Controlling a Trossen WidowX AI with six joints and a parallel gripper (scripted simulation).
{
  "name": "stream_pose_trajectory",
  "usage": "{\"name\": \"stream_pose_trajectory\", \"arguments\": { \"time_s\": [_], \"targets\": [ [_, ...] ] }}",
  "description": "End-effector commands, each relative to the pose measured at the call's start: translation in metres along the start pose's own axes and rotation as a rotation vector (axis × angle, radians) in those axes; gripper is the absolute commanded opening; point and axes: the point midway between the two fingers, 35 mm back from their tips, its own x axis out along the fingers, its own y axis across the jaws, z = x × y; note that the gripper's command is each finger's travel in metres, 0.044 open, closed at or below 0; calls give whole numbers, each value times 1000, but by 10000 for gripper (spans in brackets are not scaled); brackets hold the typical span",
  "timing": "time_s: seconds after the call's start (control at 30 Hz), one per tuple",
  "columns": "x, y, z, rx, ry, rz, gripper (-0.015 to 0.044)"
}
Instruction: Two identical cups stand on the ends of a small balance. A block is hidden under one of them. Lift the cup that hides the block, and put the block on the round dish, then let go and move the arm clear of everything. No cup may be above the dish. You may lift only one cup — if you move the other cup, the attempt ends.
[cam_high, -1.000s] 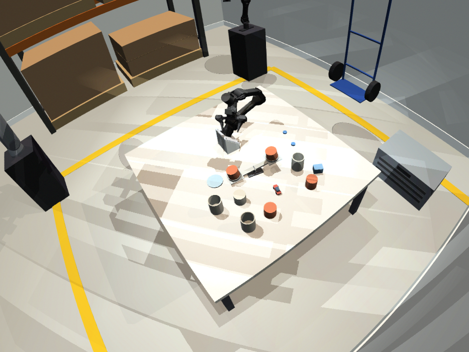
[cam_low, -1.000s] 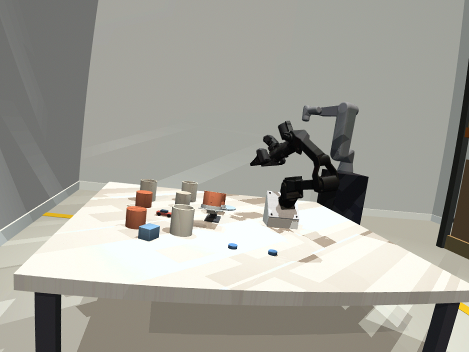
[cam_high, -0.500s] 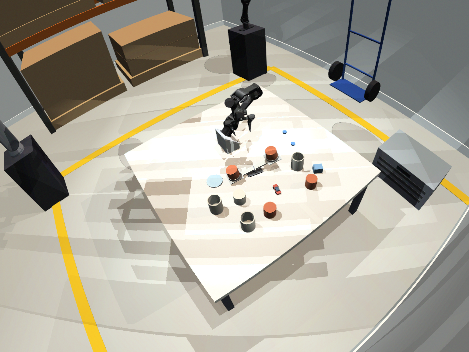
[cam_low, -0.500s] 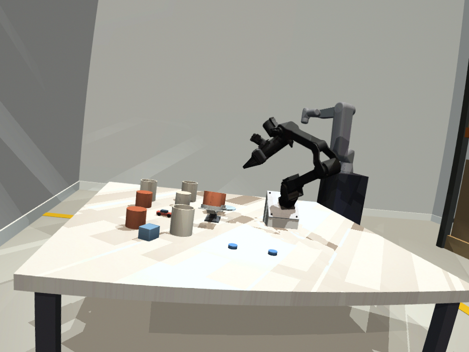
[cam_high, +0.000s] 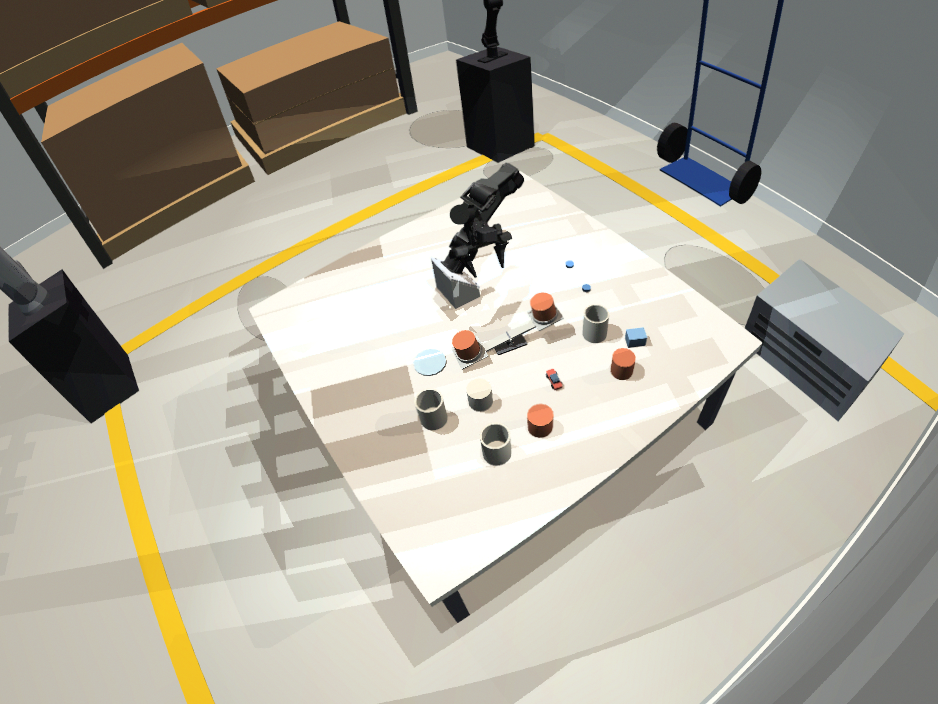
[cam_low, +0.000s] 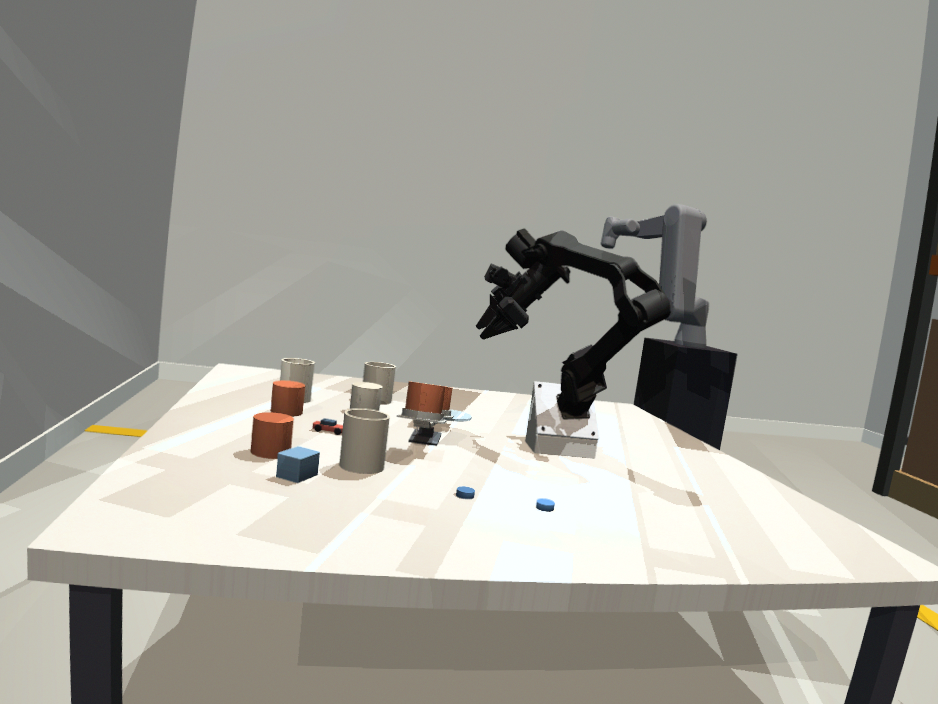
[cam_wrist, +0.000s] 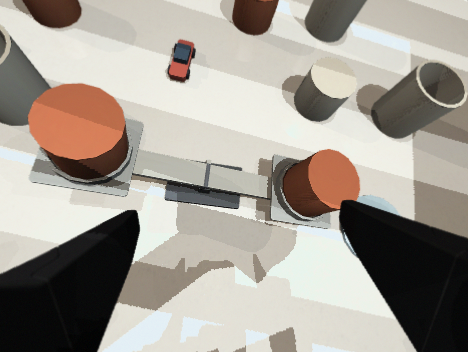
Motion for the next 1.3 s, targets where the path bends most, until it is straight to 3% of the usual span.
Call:
{"name": "stream_pose_trajectory", "arguments": {
  "time_s": [0.0, 0.63, 1.27],
  "targets": [
    [6, -8, 4, -98, 50, 11, 440],
    [54, -58, 18, -643, 282, 158, 440],
    [124, -108, 3, -1185, 447, 453, 440]
  ]
}}
